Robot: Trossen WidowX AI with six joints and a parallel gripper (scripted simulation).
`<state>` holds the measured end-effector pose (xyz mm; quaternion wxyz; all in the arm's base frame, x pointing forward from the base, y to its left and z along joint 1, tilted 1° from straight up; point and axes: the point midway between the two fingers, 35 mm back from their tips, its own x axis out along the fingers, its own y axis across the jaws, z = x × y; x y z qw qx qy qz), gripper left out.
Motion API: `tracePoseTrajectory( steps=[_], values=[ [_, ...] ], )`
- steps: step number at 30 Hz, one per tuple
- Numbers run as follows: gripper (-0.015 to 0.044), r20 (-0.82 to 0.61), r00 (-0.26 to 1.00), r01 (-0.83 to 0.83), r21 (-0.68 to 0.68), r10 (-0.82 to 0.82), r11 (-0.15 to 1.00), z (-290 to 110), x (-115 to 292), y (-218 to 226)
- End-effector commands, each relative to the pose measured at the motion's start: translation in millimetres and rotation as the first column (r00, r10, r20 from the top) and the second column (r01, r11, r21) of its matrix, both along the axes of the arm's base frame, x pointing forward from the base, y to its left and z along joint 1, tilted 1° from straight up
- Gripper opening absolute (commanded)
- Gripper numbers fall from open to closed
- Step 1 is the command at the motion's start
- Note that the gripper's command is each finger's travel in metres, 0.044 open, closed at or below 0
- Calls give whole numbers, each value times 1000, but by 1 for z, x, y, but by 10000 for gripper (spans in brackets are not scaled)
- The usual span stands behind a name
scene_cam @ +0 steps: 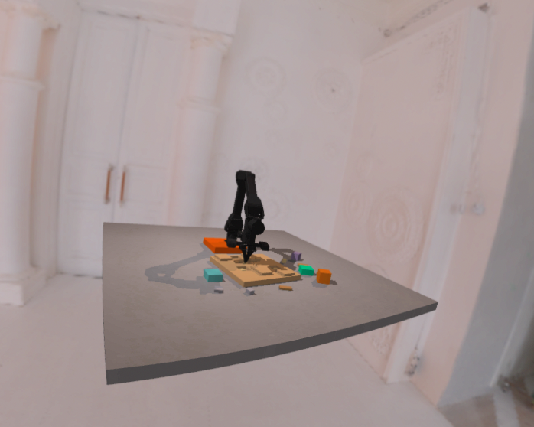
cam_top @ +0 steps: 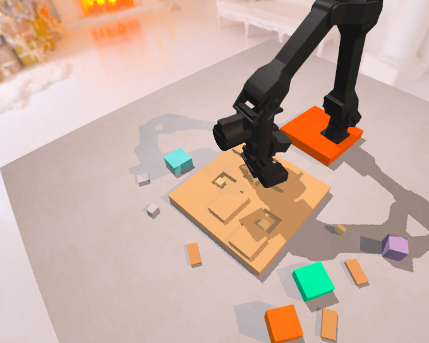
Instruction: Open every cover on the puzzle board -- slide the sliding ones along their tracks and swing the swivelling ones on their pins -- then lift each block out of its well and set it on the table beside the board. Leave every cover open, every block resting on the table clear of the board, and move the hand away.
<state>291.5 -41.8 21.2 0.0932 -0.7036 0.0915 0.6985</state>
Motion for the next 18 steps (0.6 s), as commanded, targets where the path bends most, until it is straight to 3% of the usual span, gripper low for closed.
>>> tracePoseTrajectory(
  steps=[1, 18],
  values=[
    [0, -6, 1000, -4, -3, 4, 1000, -1, -2, 0],
    [0, 0, 1000, 0, 0, 0, 1000, 1, 0, 0]
  ],
)
